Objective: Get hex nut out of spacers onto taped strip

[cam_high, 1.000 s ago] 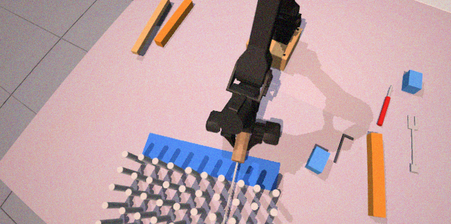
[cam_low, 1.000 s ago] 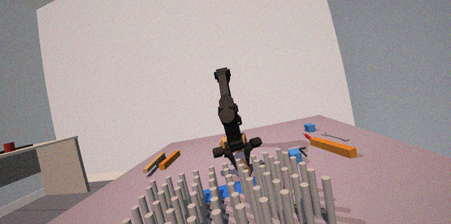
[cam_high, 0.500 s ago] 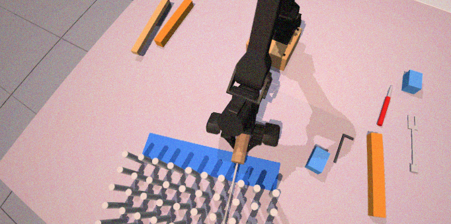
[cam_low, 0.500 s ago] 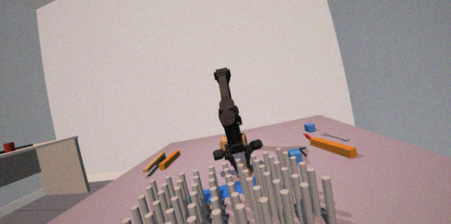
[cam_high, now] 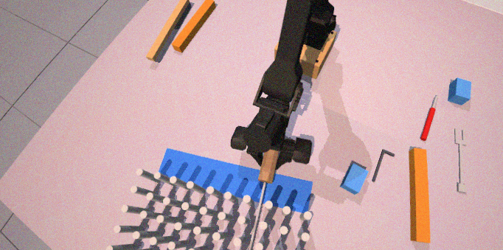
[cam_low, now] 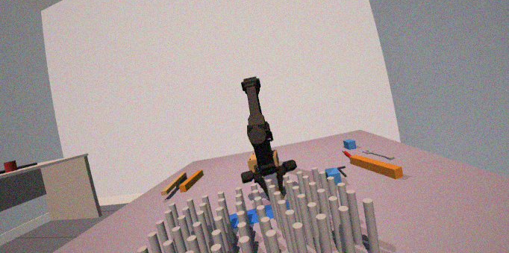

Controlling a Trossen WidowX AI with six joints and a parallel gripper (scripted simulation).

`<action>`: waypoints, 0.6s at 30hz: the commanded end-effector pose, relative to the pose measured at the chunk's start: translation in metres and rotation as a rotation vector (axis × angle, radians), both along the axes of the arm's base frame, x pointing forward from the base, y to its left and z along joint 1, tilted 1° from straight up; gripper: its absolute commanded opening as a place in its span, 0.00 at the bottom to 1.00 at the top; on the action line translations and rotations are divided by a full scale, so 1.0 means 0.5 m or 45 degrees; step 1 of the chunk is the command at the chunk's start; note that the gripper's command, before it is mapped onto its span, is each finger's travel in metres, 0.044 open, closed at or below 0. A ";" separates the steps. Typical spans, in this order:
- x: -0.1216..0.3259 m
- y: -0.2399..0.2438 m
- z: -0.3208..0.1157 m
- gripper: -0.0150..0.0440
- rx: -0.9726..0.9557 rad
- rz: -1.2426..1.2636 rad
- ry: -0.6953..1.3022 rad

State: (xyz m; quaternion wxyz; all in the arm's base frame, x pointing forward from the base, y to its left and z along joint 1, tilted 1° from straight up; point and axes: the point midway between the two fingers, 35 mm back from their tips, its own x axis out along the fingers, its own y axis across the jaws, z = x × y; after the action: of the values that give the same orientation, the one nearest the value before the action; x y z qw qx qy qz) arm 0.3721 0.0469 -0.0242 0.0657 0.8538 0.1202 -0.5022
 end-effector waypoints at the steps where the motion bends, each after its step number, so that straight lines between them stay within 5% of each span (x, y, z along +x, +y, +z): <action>1: 0.000 -0.002 0.001 0.25 0.000 -0.006 -0.008; 18: -0.020 -0.005 -0.001 0.25 -0.001 -0.004 -0.006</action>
State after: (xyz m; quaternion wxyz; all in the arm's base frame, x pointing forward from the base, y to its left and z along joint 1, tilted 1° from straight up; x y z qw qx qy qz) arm 0.3634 0.0446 -0.0259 0.0647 0.8539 0.1185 -0.5027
